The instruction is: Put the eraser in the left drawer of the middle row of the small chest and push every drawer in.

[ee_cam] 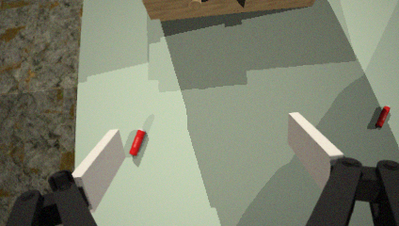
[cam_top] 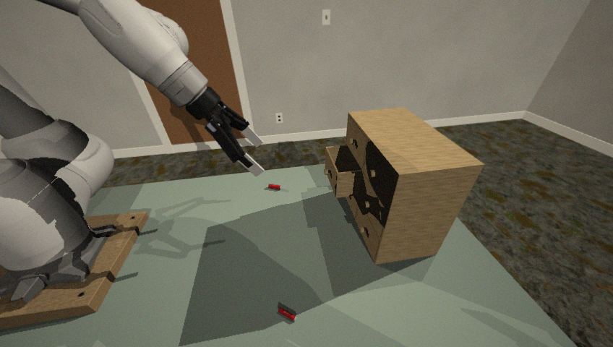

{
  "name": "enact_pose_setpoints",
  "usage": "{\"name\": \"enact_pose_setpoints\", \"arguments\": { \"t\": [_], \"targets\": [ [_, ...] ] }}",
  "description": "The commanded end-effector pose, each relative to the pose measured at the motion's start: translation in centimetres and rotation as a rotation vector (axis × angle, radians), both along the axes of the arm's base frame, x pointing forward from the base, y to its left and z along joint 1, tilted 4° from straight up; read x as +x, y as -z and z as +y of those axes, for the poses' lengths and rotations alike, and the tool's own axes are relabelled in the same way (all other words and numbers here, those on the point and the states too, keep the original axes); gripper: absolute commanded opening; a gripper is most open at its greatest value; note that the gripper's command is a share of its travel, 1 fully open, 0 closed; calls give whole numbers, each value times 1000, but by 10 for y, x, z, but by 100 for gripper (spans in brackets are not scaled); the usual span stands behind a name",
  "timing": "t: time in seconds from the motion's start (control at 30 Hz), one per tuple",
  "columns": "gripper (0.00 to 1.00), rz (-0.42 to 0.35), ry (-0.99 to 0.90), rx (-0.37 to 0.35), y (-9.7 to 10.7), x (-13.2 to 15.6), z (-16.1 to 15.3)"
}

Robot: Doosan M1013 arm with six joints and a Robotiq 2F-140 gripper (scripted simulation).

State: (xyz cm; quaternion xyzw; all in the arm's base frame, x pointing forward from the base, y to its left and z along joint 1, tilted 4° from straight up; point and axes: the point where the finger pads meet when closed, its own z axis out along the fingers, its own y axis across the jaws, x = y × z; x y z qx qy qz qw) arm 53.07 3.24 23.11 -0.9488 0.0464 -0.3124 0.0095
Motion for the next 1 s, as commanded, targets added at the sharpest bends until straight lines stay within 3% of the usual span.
{"name": "enact_pose_setpoints", "arguments": {
  "t": [0.0,0.23,0.97],
  "targets": [
    [100,-103,9,-13,8,9,-1],
    [100,-199,15,-22,16,18,-2],
    [100,-256,18,-27,21,23,-2]
  ]
}}
